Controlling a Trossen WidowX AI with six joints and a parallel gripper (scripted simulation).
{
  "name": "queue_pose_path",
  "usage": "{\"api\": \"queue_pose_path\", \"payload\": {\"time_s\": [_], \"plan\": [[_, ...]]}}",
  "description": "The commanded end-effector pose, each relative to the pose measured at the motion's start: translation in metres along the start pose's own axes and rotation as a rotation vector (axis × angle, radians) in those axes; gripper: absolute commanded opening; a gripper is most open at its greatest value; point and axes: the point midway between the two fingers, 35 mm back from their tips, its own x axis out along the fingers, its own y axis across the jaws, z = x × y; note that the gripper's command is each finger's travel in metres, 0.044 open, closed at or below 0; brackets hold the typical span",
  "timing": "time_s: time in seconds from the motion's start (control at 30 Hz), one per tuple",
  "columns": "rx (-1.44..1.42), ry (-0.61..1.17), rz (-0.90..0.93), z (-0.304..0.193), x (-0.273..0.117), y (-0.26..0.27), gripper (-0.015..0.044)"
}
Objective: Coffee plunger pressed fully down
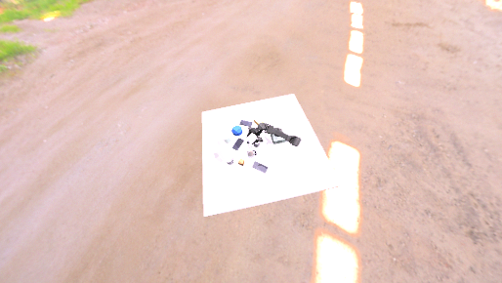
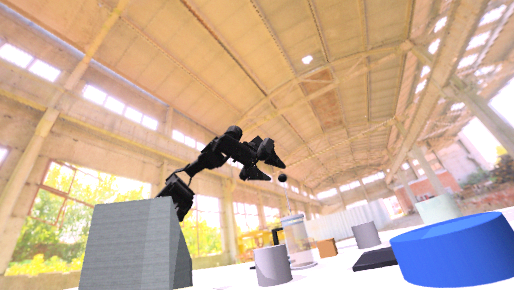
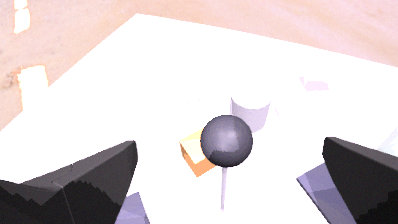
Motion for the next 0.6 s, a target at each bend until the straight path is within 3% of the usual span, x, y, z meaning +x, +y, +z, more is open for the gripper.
{"api": "queue_pose_path", "payload": {"time_s": [0.0, 0.43, 0.57], "plan": [[0.008, 0.000, -0.004, -0.002, 0.006, -0.001, 0.0440], [0.009, -0.007, 0.001, -0.001, 0.024, 0.001, 0.0440], [0.009, -0.007, 0.001, -0.001, 0.024, 0.001, 0.0335]]}}
